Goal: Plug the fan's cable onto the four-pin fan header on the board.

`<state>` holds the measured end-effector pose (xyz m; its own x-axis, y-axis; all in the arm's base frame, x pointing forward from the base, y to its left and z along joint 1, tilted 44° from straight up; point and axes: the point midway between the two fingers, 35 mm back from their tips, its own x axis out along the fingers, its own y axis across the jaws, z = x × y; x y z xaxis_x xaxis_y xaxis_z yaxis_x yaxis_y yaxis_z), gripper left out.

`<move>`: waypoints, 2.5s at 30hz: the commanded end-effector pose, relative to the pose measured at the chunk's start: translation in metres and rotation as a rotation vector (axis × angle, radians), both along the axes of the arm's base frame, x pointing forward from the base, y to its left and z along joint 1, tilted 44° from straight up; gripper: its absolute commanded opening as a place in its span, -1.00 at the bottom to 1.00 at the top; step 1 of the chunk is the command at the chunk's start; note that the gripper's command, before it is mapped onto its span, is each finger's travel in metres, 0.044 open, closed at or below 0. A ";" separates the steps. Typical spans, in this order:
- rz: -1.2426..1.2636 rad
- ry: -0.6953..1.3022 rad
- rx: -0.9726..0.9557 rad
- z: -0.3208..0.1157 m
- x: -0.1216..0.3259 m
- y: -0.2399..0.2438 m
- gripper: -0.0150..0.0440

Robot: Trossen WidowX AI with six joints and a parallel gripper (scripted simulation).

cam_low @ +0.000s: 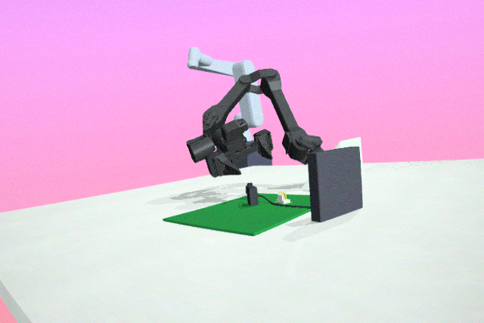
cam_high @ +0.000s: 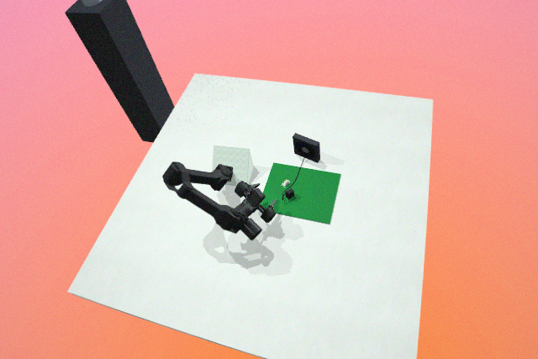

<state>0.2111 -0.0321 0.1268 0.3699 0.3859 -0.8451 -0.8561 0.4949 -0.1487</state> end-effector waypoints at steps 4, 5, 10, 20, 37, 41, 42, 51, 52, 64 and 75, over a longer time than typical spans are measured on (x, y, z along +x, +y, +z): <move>-0.045 0.159 -0.055 -0.007 -0.003 0.004 1.00; -0.051 0.179 -0.064 -0.008 -0.004 0.005 1.00; -0.082 0.269 -0.120 -0.011 -0.006 0.006 1.00; -0.151 0.413 -0.262 -0.014 -0.009 0.009 1.00; -0.282 0.516 -0.571 -0.008 -0.005 0.010 1.00; -0.313 0.511 -0.647 -0.004 -0.002 0.011 1.00; -0.320 0.508 -0.666 -0.003 -0.002 0.011 1.00; -0.388 0.449 -0.832 0.008 0.007 0.016 1.00; -0.396 0.439 -0.850 0.009 0.009 0.016 1.00; -0.477 0.268 -1.039 0.029 0.026 0.030 1.00; -0.445 0.277 -1.041 0.015 0.040 0.037 1.00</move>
